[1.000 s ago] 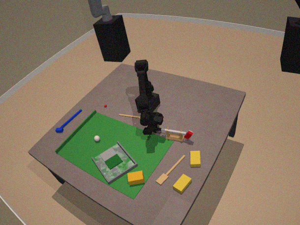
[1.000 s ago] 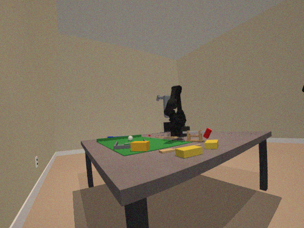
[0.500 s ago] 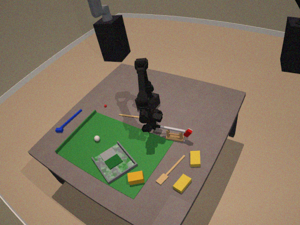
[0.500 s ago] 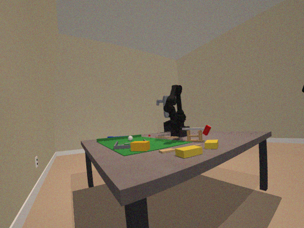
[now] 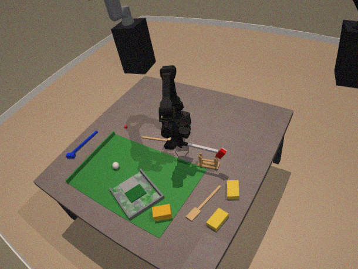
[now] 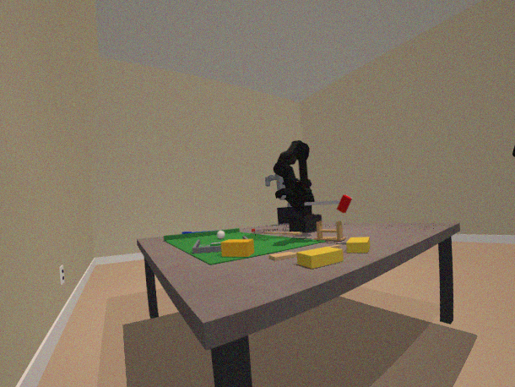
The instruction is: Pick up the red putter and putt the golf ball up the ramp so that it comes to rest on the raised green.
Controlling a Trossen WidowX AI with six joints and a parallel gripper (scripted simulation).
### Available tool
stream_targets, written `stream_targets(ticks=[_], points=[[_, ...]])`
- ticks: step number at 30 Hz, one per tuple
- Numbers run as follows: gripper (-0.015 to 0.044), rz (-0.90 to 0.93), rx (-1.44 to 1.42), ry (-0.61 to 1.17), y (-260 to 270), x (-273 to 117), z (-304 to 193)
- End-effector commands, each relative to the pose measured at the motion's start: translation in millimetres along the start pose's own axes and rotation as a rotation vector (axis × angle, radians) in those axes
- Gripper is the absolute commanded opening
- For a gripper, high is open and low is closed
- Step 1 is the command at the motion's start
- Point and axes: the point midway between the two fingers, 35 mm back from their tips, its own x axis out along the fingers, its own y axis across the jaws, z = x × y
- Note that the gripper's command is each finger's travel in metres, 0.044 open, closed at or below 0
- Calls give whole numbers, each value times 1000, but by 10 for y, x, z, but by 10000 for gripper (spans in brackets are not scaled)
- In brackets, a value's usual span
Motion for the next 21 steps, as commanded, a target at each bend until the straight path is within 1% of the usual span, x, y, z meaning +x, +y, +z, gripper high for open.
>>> stream_targets(ticks=[1, 14, 21], points=[[0, -21, 127, 16, -97, -65, -194], [0, -88, 592, 64, -302, -303, -918], [0, -132, 788, 109, -261, -442, -1340]])
